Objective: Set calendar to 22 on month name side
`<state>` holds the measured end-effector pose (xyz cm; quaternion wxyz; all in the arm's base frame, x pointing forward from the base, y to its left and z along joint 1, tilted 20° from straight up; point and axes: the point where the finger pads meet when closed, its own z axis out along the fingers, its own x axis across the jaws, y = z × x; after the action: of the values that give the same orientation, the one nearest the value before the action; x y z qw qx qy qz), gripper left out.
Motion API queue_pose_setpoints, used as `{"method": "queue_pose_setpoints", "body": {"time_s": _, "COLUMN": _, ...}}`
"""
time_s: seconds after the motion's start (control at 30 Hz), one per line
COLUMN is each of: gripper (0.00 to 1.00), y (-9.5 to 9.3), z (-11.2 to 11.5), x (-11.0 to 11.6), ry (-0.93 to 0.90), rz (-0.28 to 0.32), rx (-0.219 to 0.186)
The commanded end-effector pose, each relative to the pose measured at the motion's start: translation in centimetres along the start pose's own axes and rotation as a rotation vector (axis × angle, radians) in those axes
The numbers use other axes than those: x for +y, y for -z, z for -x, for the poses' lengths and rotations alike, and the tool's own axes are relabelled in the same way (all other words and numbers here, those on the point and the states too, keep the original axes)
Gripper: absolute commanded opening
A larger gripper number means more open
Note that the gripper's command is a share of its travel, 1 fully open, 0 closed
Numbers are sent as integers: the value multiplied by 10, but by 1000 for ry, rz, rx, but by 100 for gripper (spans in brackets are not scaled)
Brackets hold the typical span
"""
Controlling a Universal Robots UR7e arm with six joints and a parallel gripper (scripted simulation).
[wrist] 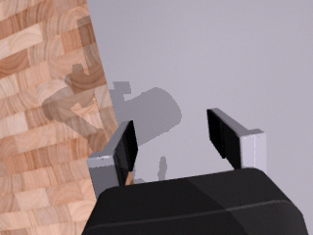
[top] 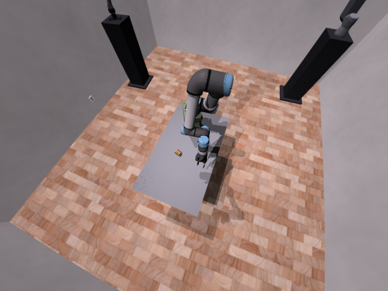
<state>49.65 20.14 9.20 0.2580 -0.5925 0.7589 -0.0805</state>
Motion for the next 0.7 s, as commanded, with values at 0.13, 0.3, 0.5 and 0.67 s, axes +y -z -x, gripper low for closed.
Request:
{"method": "queue_pose_setpoints", "body": {"time_s": 0.13, "gripper": 100, "y": -23, "z": -71, "x": -3, "ry": -275, "rz": 24, "rx": 52}}
{"method": "queue_pose_setpoints", "body": {"time_s": 0.3, "gripper": 100, "y": -34, "z": -112, "x": 0, "ry": -441, "rz": 34, "rx": 80}}
{"method": "queue_pose_setpoints", "body": {"time_s": 0.5, "gripper": 100, "y": -41, "z": -147, "x": 6, "ry": -589, "rz": 41, "rx": 103}}
{"method": "queue_pose_setpoints", "body": {"time_s": 0.67, "gripper": 100, "y": -47, "z": -181, "x": 13, "ry": -741, "rz": 46, "rx": 126}}
